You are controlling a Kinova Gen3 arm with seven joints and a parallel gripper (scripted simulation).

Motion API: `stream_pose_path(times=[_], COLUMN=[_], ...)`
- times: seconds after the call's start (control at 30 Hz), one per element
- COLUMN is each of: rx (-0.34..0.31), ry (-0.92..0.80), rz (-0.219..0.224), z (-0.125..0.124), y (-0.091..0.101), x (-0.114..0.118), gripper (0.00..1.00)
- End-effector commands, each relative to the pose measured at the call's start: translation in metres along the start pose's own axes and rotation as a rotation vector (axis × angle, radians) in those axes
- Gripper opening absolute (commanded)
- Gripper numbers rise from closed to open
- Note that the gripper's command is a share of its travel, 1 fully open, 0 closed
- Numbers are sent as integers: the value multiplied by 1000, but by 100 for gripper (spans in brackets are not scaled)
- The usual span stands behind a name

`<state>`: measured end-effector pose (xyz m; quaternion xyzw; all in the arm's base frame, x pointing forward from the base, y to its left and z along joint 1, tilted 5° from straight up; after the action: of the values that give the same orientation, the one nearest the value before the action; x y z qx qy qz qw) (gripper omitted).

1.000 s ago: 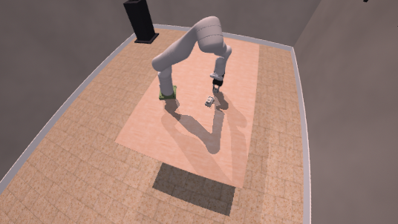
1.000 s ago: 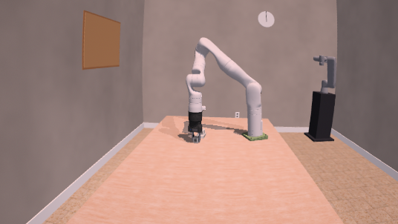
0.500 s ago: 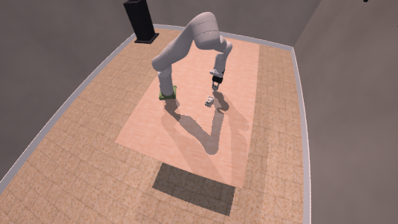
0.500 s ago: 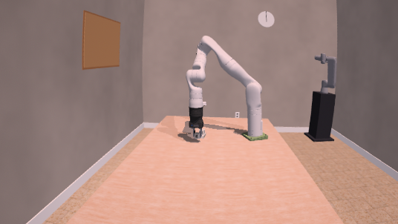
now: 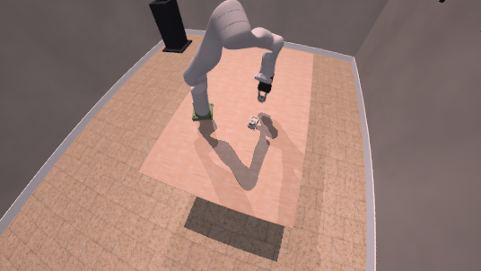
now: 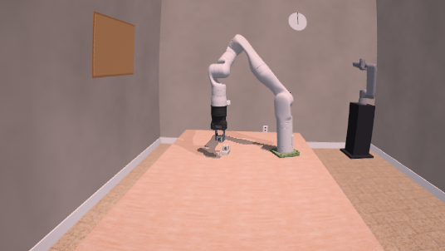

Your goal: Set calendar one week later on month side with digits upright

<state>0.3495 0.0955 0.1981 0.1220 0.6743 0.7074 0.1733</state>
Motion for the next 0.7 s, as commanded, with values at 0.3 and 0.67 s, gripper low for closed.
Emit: stream_pose_path(times=[0.3,0.67], rx=[-2,-3], ry=[-10,-3], rz=[-11,-9], z=[-2,-62], y=[6,13], x=[-4,-16], gripper=[60,60])
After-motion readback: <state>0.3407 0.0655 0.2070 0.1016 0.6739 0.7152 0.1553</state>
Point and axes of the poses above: the point where the finger pads meet when closed, its own y axis back along the fingers, its own x axis across the jaws, z = x × y, the point moved 6 cm from there along y, back along the fingers, and after that the axes turned 12 degrees about -y, right-handed, at the moved point
